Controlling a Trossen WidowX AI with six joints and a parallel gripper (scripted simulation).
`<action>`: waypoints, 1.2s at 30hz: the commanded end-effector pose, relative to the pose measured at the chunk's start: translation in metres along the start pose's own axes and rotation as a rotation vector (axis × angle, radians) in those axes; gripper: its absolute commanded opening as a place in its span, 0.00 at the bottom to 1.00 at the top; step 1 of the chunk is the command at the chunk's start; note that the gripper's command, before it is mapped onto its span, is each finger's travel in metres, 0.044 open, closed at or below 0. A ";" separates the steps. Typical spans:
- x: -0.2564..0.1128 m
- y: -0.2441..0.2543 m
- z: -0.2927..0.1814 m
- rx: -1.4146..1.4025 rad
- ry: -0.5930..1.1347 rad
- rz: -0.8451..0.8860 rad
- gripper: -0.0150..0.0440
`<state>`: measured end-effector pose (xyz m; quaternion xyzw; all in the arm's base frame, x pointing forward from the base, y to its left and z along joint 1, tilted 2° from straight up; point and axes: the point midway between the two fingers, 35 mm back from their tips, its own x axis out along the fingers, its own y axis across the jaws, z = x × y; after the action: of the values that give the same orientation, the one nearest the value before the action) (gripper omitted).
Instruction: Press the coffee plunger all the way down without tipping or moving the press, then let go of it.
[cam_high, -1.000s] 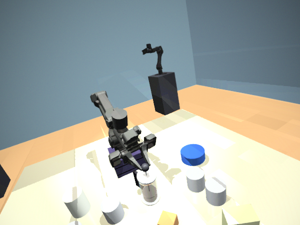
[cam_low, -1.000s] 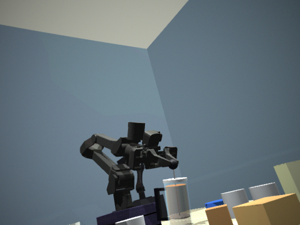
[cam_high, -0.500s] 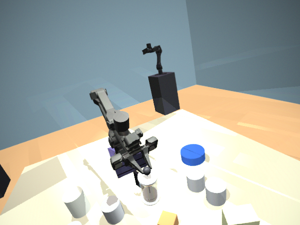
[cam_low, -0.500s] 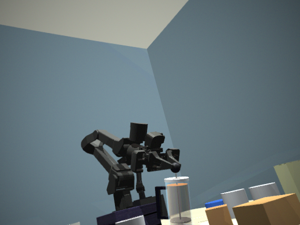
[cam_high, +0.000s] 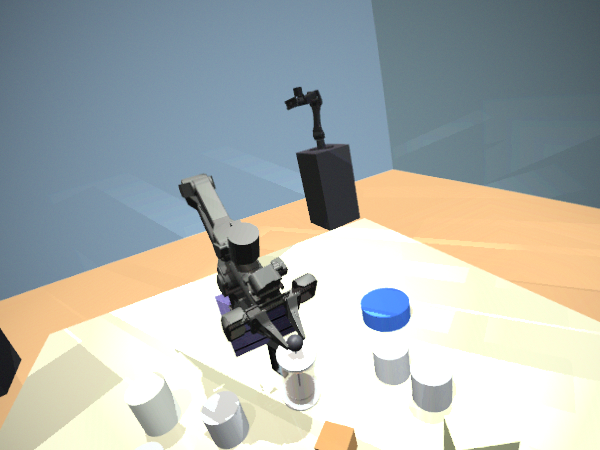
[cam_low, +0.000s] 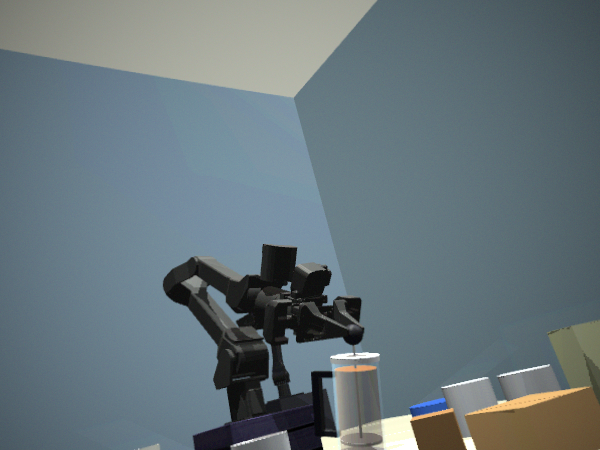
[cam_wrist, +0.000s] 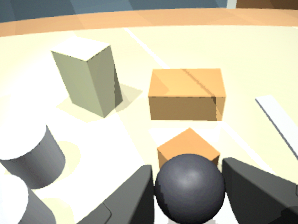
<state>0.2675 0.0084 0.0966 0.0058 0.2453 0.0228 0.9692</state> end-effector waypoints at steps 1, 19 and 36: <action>0.000 0.000 -0.001 0.000 0.001 0.000 0.45; 0.000 0.000 -0.001 0.000 0.001 0.000 0.99; -0.072 -0.002 0.047 0.006 0.026 -0.002 1.00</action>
<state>0.2337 0.0033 0.1716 0.0091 0.2487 0.0188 0.9684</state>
